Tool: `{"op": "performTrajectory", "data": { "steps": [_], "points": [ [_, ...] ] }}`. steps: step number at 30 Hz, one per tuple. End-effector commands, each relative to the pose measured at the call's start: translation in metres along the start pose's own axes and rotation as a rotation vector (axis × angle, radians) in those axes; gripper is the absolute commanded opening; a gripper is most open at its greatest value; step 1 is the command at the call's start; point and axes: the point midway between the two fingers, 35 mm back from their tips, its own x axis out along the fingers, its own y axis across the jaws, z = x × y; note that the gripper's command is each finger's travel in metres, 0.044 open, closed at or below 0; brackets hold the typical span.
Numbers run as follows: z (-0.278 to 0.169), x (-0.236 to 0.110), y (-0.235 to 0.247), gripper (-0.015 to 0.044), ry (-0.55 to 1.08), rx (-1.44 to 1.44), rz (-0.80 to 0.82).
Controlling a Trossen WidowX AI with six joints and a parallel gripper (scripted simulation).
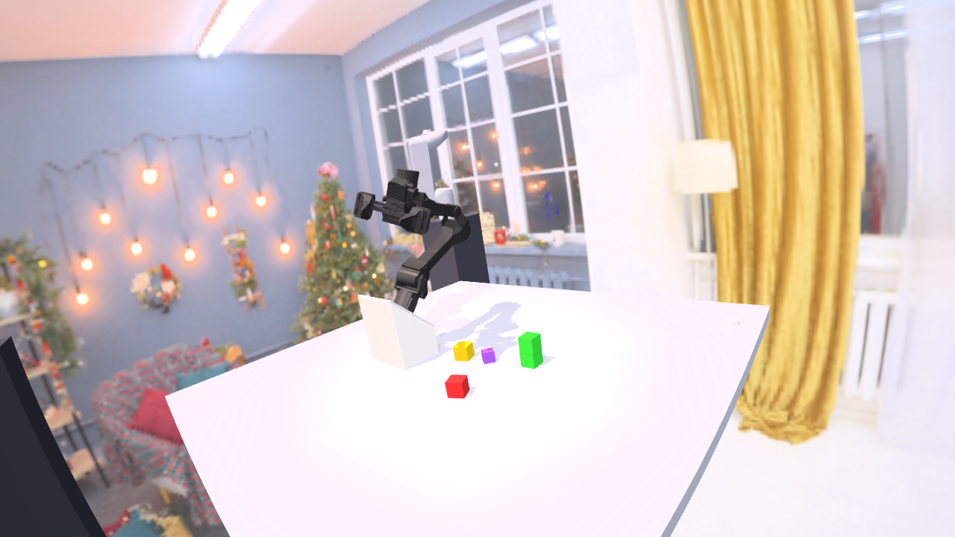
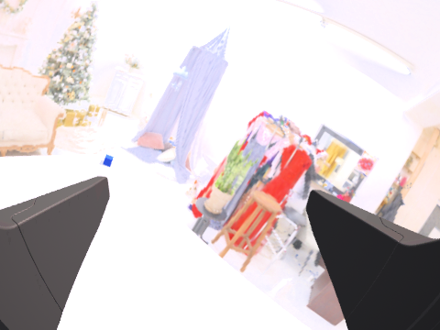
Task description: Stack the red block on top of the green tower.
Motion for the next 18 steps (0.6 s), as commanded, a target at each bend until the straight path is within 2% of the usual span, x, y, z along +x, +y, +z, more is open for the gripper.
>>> {"op": "performTrajectory", "data": {
  "steps": [1, 18],
  "points": [
    [-0.005, 0.018, 0.018, 0.0440, 0.103, -0.077, 0.093],
    [-0.049, 0.071, 0.091, 0.0440, 0.459, -0.359, 0.464]
  ]
}}
